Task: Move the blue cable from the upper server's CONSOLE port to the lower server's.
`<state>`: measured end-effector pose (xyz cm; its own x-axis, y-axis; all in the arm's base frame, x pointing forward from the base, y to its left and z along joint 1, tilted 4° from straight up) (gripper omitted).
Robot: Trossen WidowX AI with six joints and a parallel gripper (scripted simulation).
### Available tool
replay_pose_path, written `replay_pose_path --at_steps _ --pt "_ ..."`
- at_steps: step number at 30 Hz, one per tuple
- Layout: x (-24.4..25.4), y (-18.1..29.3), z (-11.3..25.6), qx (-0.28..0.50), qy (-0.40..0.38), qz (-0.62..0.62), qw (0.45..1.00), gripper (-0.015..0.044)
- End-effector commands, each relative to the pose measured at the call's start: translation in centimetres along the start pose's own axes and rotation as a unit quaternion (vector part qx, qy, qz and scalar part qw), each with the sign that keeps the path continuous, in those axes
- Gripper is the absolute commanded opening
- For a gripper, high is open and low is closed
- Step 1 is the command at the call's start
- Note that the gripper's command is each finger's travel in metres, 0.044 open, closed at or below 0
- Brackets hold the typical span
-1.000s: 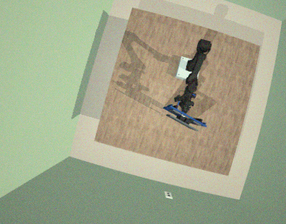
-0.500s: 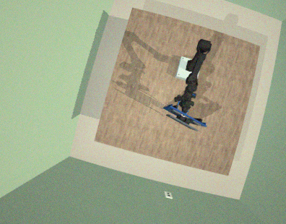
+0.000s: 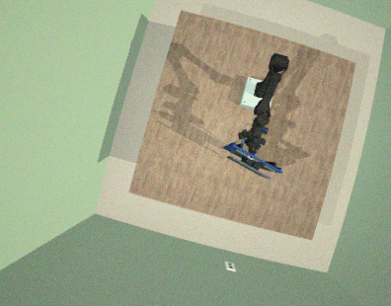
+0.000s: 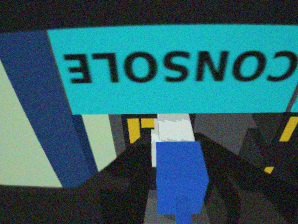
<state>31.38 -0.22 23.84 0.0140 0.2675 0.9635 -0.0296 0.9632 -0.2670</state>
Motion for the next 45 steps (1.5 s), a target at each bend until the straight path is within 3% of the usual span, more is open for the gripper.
replay_pose_path --at_steps 1,45 --pt "-0.1 0.0 0.0 0.0 0.002 0.0 1.0 0.0" --pt "0.1 0.7 2.1 0.0 -0.001 0.0 1.0 0.0"
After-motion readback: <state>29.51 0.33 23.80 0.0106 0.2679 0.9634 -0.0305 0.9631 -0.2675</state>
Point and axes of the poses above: the point midway between the two fingers, 35 mm back from their tips, its own z axis back along the fingers, its own x axis across the jaws, y = z × x, the point moved 9 cm from there along z, back along the fingers, and after that the axes turned 12 degrees about z, right-handed, at the moved point
